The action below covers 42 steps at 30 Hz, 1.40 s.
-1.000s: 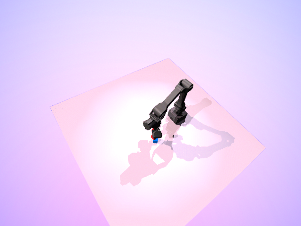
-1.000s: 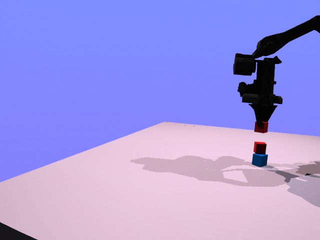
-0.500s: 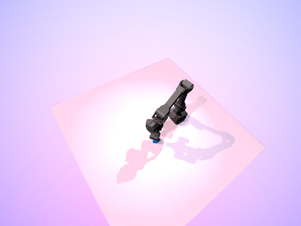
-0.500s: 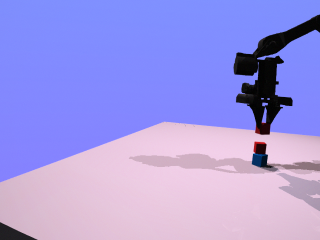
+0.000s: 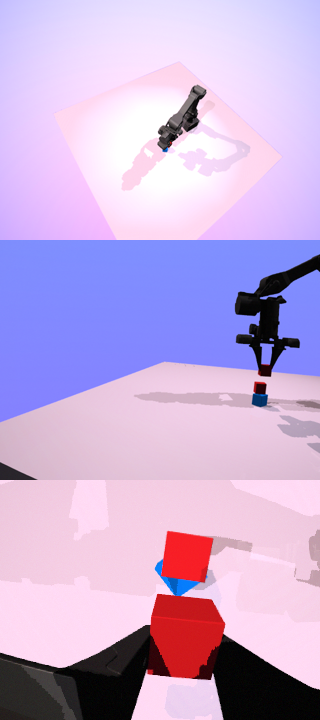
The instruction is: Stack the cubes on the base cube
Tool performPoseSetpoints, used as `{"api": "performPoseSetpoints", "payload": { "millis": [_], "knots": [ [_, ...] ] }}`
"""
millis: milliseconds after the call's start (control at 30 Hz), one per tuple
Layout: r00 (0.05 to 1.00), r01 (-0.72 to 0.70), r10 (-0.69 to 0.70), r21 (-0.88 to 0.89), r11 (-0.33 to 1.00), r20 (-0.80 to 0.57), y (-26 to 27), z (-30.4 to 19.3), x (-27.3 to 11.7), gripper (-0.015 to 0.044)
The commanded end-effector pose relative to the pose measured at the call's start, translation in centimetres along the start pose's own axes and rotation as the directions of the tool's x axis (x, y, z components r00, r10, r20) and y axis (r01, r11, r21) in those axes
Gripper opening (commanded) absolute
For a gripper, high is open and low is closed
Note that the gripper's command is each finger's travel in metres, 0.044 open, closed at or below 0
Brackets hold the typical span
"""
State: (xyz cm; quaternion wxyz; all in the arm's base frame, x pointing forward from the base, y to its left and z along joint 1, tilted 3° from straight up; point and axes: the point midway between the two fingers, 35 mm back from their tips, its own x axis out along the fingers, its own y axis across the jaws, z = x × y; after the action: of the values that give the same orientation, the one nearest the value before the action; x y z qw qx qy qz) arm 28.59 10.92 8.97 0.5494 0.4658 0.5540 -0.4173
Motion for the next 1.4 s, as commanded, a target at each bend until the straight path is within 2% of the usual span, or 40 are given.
{"api": "performPoseSetpoints", "payload": {
  "millis": [0,433,767,1067,1367],
  "knots": [
    [1.0,-0.001,0.001,0.041,0.999,0.004,0.0,-0.2,0.0,0.0105],
    [1.0,-0.001,0.001,0.05,0.999,0.003,-0.1,-0.2,3.1,0.0105],
    [1.0,-0.001,0.001,0.05,0.999,0.003,-0.1,-0.2,3.3,0.0105],
    [1.0,-0.001,0.001,0.044,0.999,0.003,0.0,-0.2,5.8,0.0105],
    [1.0,-0.001,0.001,0.043,0.999,0.003,0.0,-0.2,6.0,0.0105]
  ]
}}
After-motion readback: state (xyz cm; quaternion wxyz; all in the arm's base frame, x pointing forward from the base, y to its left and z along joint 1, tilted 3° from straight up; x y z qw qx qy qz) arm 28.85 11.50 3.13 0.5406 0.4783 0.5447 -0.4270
